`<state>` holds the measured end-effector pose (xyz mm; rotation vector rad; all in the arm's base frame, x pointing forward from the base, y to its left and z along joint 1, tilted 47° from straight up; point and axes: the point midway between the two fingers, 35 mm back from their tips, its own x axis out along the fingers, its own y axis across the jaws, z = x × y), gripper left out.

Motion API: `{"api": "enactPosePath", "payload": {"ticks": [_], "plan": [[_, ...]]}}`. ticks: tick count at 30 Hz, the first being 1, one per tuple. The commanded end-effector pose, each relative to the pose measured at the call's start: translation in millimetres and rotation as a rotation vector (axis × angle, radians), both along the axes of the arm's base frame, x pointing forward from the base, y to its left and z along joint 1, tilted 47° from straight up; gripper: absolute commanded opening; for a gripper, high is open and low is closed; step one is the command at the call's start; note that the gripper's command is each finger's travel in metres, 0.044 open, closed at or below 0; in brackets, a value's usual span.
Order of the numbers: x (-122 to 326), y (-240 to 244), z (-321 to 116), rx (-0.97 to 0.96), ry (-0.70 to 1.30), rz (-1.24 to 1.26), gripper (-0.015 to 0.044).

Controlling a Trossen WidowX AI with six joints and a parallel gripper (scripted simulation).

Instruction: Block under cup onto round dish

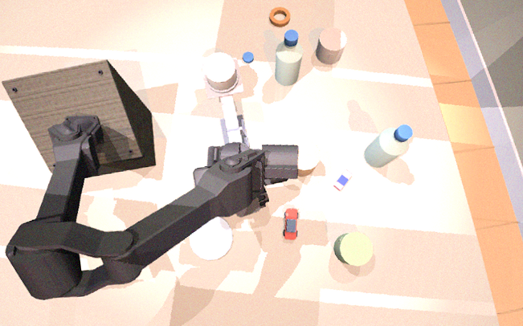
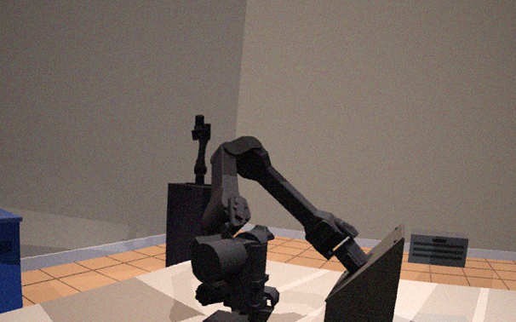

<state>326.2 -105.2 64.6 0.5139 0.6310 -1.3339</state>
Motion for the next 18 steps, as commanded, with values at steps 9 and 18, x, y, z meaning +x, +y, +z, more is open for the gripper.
{"api": "enactPosePath", "payload": {"ticks": [9,18], "plan": [[3,14,9,0.01,-0.006,0.004,0.0],[3,22,16,0.013,-0.005,0.005,0.0]]}}
